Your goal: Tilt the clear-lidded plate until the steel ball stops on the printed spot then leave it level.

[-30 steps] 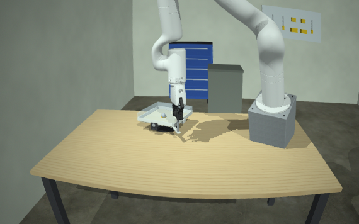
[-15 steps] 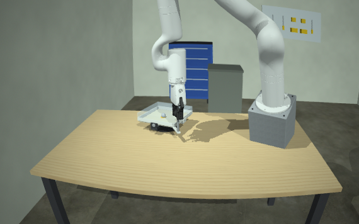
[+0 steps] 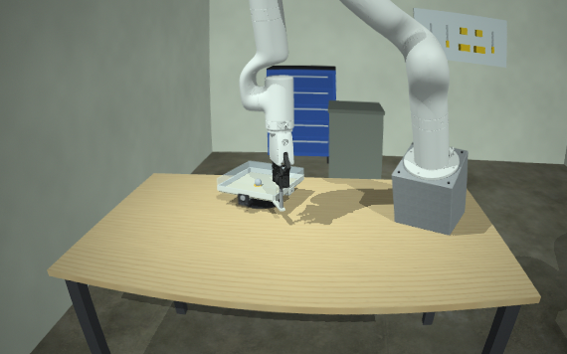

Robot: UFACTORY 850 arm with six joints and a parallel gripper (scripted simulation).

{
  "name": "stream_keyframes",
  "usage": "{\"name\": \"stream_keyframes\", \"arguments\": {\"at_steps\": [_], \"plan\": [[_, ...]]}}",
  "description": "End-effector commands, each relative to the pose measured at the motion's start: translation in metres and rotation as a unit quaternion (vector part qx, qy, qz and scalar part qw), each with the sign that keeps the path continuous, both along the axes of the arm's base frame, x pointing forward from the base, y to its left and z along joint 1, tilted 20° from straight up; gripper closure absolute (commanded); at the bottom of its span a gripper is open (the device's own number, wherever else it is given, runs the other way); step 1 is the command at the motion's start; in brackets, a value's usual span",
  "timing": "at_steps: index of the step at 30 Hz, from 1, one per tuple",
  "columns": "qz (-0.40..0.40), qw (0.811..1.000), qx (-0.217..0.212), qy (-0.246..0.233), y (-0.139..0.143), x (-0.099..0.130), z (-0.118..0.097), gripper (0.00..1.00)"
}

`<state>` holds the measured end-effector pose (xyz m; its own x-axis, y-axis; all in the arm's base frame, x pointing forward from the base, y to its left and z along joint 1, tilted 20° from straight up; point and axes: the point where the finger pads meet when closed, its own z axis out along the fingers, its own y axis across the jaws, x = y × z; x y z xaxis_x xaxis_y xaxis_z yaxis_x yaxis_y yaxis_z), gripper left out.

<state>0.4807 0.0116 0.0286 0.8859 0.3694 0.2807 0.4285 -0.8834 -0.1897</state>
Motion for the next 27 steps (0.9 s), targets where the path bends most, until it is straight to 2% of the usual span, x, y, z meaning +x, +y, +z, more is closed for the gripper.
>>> {"name": "stream_keyframes", "arguments": {"at_steps": [1,27], "plan": [[0.0,1.0,0.0,-0.001,-0.001,0.0,0.004,0.39],[0.0,1.0,0.0,-0.001,-0.012,-0.007,0.039,0.39]]}}
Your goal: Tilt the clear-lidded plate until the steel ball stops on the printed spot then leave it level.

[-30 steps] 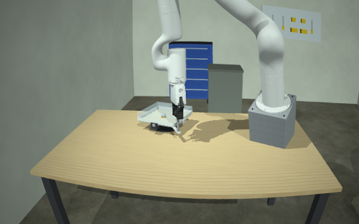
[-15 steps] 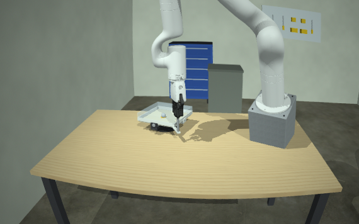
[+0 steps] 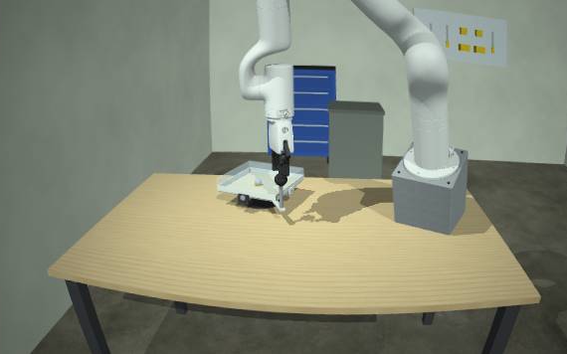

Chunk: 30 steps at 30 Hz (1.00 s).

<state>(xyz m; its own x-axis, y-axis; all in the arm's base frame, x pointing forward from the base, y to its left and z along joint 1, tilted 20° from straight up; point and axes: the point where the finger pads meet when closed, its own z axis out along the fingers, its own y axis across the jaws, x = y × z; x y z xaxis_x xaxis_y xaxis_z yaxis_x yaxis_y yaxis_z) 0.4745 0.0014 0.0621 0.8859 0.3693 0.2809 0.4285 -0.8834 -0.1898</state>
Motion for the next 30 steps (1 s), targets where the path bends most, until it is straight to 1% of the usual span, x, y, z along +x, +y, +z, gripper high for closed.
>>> {"name": "stream_keyframes", "arguments": {"at_steps": [1,9,24,25,30], "plan": [[0.0,1.0,0.0,-0.001,-0.002,-0.001,0.007,0.39],[0.0,1.0,0.0,-0.001,-0.005,-0.002,0.016,0.39],[0.0,1.0,0.0,-0.001,-0.006,-0.003,0.02,0.39],[0.0,1.0,0.0,-0.001,-0.006,-0.003,0.02,0.0],[0.0,1.0,0.0,-0.001,-0.006,-0.003,0.02,0.0]]}}
